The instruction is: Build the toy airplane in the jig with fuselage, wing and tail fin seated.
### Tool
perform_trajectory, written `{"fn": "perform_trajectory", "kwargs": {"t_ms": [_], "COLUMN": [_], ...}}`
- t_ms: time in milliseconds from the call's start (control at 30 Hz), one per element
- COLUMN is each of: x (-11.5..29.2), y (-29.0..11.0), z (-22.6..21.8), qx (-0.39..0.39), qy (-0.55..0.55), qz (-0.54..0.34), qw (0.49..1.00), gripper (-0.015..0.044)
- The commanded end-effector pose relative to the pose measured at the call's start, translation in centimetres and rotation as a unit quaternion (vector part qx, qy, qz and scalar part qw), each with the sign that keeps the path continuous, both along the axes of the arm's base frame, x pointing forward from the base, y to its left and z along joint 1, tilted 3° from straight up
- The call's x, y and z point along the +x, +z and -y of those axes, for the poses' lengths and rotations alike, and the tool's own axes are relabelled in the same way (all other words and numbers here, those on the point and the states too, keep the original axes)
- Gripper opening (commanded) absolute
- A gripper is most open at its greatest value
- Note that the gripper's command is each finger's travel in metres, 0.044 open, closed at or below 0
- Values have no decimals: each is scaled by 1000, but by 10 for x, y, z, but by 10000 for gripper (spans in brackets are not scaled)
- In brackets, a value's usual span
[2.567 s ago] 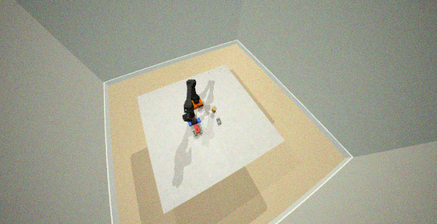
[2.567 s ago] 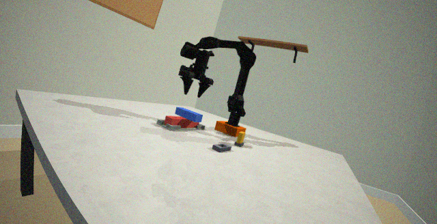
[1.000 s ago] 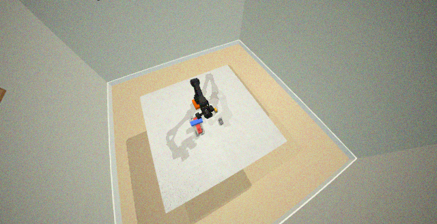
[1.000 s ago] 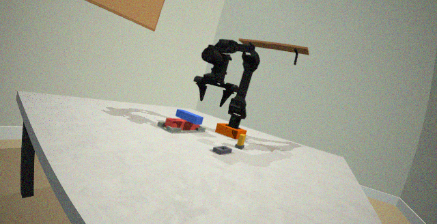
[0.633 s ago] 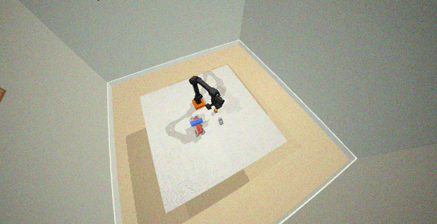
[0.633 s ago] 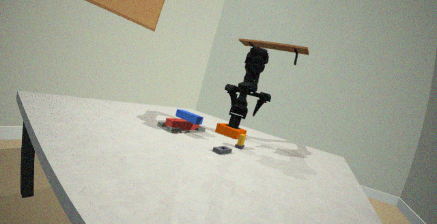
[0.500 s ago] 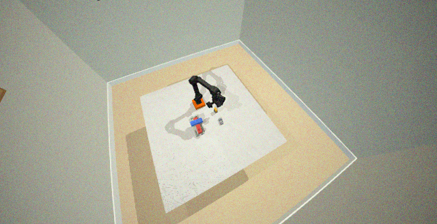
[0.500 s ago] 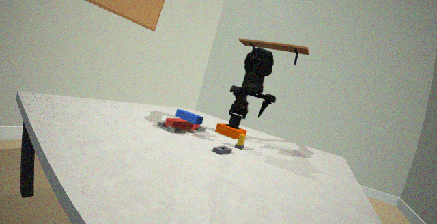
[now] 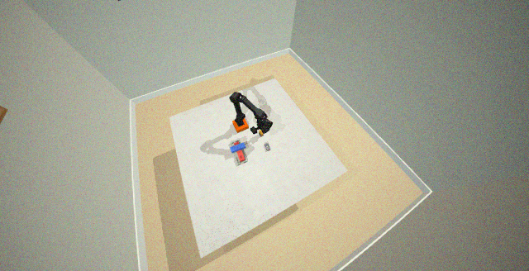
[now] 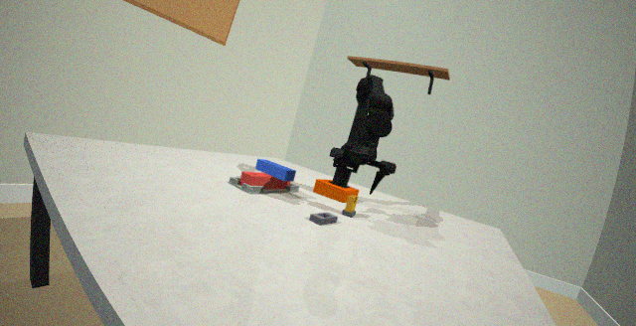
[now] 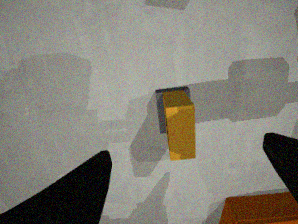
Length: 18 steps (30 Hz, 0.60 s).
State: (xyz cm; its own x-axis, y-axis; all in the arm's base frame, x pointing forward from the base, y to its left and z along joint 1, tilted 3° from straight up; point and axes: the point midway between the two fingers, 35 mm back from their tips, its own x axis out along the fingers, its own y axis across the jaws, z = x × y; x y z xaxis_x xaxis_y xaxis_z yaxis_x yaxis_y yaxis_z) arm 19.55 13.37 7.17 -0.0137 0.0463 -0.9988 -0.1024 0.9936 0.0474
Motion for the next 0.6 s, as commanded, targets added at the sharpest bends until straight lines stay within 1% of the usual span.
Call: {"fn": "perform_trajectory", "kwargs": {"t_ms": [0,567], "x": [-1,0], "y": [-5,-33], "z": [-1,-3], "qx": [1,1], "qy": [-2,-2], "qz": [-2,-2], "qw": [1000,1000], "gripper": [440,440]}}
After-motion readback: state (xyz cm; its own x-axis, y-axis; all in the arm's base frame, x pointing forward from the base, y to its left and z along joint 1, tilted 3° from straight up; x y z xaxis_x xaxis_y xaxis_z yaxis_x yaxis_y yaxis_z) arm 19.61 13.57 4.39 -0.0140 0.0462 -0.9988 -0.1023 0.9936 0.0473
